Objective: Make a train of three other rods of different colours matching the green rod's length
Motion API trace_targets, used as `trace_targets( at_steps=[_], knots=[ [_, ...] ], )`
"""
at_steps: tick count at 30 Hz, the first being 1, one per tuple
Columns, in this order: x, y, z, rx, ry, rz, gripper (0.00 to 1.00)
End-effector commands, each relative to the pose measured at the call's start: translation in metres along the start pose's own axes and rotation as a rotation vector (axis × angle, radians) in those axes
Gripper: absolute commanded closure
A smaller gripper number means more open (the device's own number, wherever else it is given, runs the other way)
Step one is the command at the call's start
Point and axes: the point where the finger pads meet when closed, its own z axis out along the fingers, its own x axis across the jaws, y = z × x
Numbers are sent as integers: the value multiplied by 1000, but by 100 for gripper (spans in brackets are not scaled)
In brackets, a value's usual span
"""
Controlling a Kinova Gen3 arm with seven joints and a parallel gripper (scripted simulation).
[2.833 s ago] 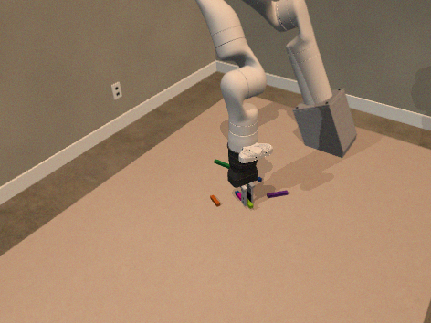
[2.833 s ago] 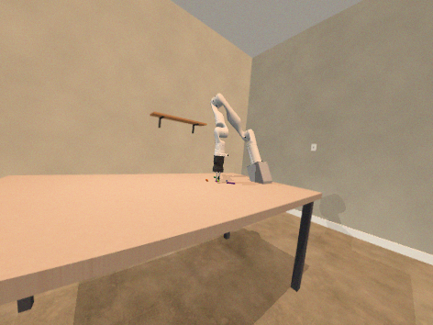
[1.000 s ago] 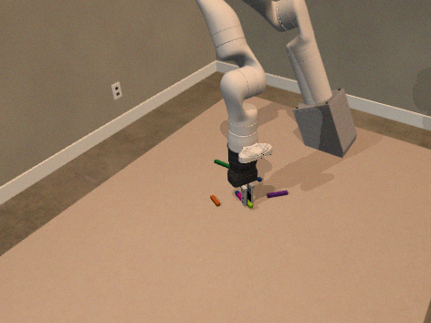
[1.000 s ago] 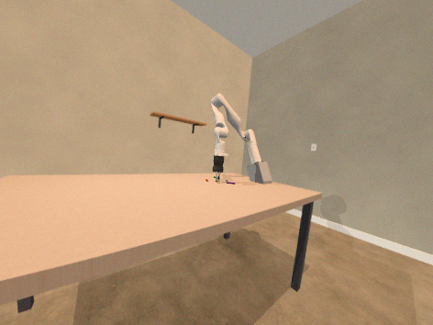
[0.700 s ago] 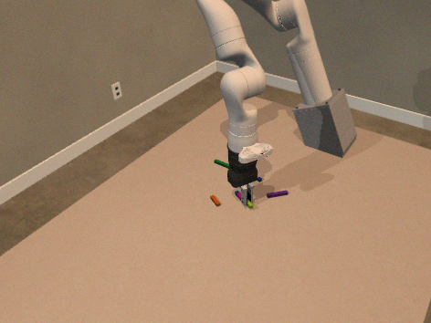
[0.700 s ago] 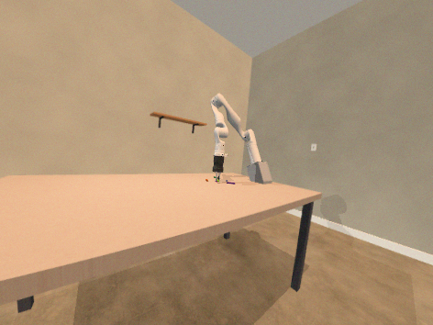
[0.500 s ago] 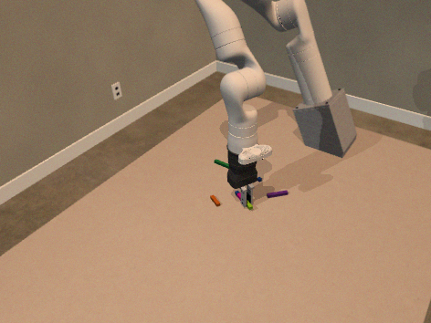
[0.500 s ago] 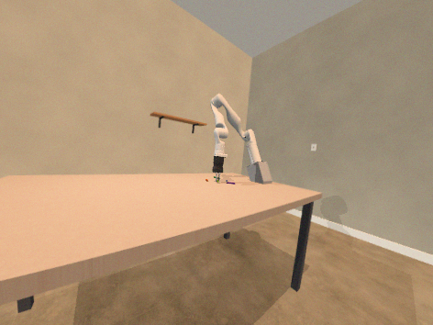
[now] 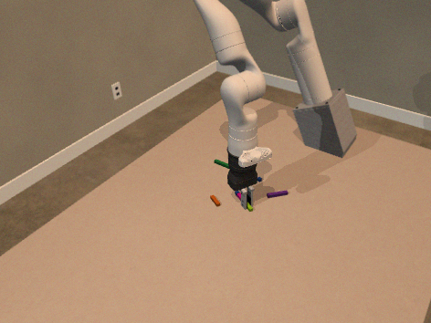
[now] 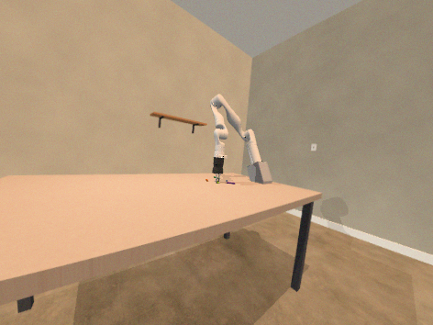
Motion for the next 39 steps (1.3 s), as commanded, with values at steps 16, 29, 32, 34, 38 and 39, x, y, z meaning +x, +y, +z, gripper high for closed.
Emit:
trace_targets(
  at_steps=[16,29,32,34,38,39],
  knots=[
    [0,-1,0,1,1,0,76],
    [0,-1,0,1,1,0,76],
    [0,-1,0,1,1,0,76],
    [0,-1,0,1,1,0,70],
    [0,-1,0,1,1,0,64],
    [0,-1,0,1,1,0,64]
  ],
)
